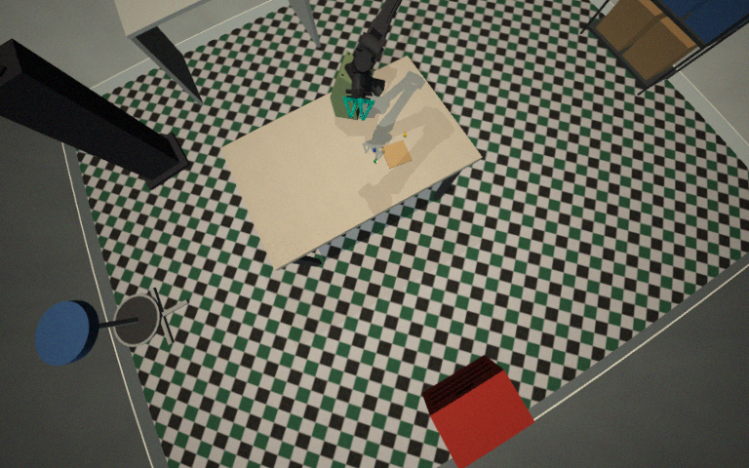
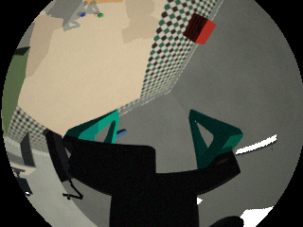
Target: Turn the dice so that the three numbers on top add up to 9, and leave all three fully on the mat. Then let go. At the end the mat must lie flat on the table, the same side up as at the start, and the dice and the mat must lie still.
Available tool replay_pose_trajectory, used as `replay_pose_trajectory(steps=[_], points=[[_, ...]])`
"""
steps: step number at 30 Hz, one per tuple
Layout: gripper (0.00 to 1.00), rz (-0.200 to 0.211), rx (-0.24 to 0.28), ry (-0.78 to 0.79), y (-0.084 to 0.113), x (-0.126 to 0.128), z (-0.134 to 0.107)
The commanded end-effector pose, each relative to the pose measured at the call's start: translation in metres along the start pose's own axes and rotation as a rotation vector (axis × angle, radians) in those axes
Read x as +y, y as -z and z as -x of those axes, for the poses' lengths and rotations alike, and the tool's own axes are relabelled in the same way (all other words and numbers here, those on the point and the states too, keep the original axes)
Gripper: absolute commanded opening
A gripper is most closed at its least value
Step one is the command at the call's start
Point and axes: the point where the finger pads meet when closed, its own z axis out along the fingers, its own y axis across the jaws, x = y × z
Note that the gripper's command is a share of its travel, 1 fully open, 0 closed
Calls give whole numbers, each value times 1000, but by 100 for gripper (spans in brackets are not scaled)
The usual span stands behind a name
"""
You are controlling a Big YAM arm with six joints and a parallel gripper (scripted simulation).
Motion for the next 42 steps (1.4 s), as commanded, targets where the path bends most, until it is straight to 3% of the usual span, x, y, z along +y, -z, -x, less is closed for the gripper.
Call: replay_pose_trajectory(steps=[1,17,18,19,23,26,31,34,36,42], points=[[100,-6,4,3,1,-3,-2],[100,-6,4,3,1,-3,-2],[100,-69,40,27,10,-41,-19],[100,-60,28,14,6,-39,-16],[100,-2,-41,-88,-10,-27,2],[100,74,-114,-236,-31,-12,24],[100,184,-184,-408,-53,8,53],[100,185,-185,-410,-53,9,53],[100,289,-220,-545,-68,27,77],[100,441,-249,-718,-83,55,112]])
